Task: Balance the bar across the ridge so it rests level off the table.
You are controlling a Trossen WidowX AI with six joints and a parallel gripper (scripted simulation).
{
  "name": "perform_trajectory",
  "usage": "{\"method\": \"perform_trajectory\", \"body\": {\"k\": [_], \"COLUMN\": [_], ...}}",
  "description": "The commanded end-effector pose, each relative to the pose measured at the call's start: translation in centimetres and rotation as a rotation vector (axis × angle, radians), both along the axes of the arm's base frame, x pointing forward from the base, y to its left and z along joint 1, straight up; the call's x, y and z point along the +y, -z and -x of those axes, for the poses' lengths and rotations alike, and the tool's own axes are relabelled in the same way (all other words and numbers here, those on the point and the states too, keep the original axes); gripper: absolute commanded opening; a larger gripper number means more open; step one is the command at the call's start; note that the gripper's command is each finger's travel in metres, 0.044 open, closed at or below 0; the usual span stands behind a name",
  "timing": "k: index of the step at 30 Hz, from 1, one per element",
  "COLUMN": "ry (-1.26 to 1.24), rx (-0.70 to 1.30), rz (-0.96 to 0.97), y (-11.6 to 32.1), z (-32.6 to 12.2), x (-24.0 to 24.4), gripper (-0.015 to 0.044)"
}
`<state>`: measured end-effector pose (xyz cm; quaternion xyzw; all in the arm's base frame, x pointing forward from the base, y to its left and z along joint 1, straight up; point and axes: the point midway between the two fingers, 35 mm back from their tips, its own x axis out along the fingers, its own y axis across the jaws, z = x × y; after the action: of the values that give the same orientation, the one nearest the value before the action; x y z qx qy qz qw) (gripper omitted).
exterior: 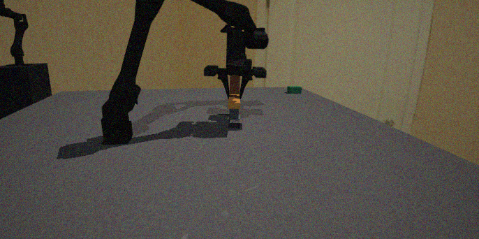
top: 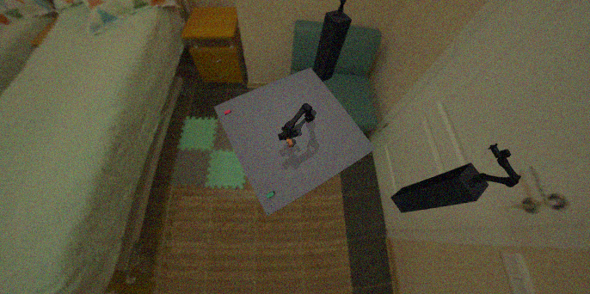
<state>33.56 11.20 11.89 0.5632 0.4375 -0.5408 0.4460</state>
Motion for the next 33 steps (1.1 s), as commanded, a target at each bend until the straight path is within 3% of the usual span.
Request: {"method": "perform_trajectory", "body": {"k": [1, 33], "ry": [0.002, 0.002], "rx": [-0.001, -0.001], "rz": [-0.001, -0.001], "y": [0.06, 0.32], "z": [-0.04, -0.05], "x": [0.01, 0.03], "gripper": [0.0, 0.0]}}
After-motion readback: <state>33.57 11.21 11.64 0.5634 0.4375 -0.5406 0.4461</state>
